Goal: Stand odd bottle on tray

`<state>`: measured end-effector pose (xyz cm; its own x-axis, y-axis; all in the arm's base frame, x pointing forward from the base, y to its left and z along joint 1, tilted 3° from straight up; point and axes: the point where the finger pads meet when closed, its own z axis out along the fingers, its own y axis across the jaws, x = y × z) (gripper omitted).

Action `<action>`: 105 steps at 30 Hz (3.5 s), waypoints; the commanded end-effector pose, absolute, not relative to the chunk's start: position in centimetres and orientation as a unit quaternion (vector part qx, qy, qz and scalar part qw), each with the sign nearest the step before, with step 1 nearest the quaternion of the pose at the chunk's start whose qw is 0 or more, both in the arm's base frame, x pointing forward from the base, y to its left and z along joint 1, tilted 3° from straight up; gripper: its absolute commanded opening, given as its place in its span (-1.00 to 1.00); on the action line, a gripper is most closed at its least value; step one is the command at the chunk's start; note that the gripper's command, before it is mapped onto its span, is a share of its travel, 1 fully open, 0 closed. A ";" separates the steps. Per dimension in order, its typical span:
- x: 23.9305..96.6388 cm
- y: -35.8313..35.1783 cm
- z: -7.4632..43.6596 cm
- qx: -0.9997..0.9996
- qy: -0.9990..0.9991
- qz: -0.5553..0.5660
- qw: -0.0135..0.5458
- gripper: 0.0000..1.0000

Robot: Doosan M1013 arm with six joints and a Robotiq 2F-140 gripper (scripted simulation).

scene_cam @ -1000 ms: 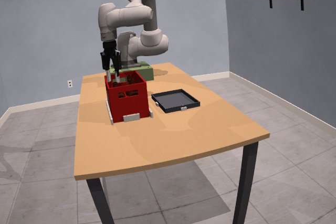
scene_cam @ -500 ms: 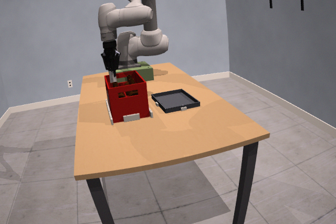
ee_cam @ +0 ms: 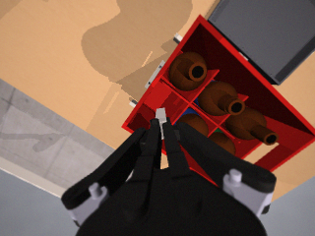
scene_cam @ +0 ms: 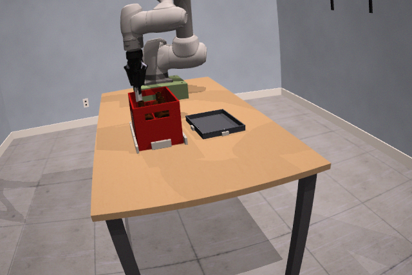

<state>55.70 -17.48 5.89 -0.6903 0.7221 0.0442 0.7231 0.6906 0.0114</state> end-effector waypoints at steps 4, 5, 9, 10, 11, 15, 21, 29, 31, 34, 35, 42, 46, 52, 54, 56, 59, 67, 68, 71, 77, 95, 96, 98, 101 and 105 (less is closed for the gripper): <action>55.6 -17.6 5.6 -0.391 -0.920 -0.014 0.019 -1.00; 55.6 -17.6 5.6 -0.391 -0.920 -0.014 0.019 -1.00; 55.6 -17.6 5.6 -0.391 -0.920 -0.014 0.019 -1.00; 55.6 -17.6 5.6 -0.391 -0.920 -0.014 0.019 -1.00; 55.6 -17.6 5.6 -0.391 -0.920 -0.014 0.019 -1.00; 55.6 -17.6 5.6 -0.391 -0.920 -0.014 0.019 -1.00; 55.6 -17.6 5.6 -0.391 -0.920 -0.014 0.019 -1.00; 55.6 -17.6 5.6 -0.391 -0.920 -0.014 0.019 -1.00; 55.6 -17.6 5.6 -0.391 -0.920 -0.014 0.019 -1.00; 55.6 -17.6 5.6 -0.391 -0.920 -0.014 0.019 -1.00; 55.6 -17.6 5.6 -0.391 -0.920 -0.014 0.019 -1.00; 55.6 -17.6 5.6 -0.391 -0.920 -0.014 0.019 -1.00; 55.6 -17.6 5.6 -0.391 -0.920 -0.014 0.019 -1.00; 55.6 -17.6 5.6 -0.391 -0.920 -0.014 0.019 -0.24; 55.6 -17.6 5.6 -0.391 -0.920 -0.014 0.019 -0.24; 55.6 -17.6 5.6 -0.391 -0.920 -0.014 0.019 -0.24; 55.6 -17.6 5.6 -0.391 -0.920 -0.014 0.019 -0.24; 55.6 -17.6 5.6 -0.391 -0.920 -0.014 0.019 -0.24; 55.6 -17.6 5.6 -0.391 -0.920 -0.014 0.019 -0.24; 55.6 -17.6 5.6 -0.391 -0.920 -0.014 0.019 -0.24; 55.6 -17.6 5.6 -0.391 -0.920 -0.014 0.019 -0.24; 55.6 -17.6 6.6 -0.391 -0.920 -0.014 0.019 -0.24; 55.6 -17.6 6.8 -0.391 -0.920 -0.014 0.019 -0.24; 55.6 -17.6 7.3 -0.391 -0.920 -0.014 0.019 -0.24; 55.6 -17.7 8.2 -0.391 -0.920 -0.014 0.019 -0.24; 55.6 -17.7 8.9 -0.391 -0.920 -0.014 0.019 -0.24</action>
<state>55.63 -17.41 8.01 -0.6911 0.7212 0.0470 0.7223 0.6915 0.0113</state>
